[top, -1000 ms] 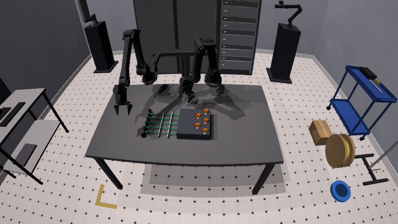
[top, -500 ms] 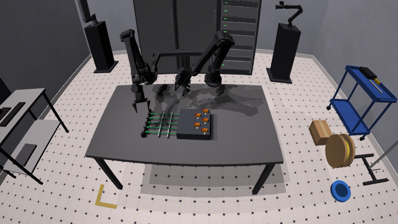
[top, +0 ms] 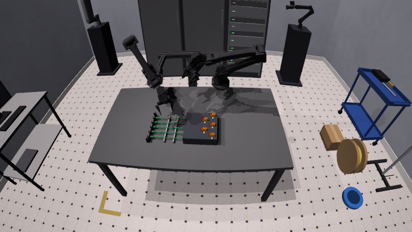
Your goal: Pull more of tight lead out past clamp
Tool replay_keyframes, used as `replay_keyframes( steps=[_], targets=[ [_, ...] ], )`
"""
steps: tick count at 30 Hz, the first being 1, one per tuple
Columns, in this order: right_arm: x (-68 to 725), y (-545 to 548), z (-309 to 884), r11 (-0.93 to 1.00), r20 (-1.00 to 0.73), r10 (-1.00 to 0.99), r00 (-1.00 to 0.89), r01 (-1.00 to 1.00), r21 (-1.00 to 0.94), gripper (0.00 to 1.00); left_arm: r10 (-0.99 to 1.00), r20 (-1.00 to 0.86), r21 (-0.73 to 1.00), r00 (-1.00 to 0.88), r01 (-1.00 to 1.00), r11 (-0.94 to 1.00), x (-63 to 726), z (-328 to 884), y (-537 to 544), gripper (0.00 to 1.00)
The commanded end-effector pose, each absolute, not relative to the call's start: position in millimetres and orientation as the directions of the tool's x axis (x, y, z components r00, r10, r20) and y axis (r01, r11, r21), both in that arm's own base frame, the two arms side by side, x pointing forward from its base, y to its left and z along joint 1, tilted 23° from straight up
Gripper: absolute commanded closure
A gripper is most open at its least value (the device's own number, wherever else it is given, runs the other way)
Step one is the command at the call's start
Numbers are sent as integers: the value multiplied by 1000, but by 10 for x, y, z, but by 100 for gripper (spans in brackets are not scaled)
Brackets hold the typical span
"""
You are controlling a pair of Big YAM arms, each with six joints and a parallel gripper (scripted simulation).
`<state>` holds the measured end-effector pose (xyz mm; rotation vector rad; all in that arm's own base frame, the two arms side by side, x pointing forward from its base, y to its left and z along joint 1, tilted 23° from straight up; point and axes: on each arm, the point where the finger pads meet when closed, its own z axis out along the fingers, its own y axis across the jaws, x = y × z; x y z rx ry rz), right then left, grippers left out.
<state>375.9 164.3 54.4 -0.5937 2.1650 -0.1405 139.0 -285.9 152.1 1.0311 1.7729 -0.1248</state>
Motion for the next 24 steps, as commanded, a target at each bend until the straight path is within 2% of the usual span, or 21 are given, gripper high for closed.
replay_keyframes(
  steps=[1, 20, 24],
  targets=[
    [3891, 1864, 655, 889, -756, -439, -485, -360, -285, 0, 576, -816, 381, -53, 699, 605, 1277, 1975, -2863, 0],
    [3865, 1888, 682, 881, -757, -452, -473, -370, -295, 0, 515, -856, 349, -42, 688, 636, 1252, 2363, -2744, 0],
    [3807, 1792, 475, 814, -664, -570, -483, -444, -376, 45, 512, -858, 347, -41, 688, 637, 1252, 2370, -2748, 0]
  ],
)
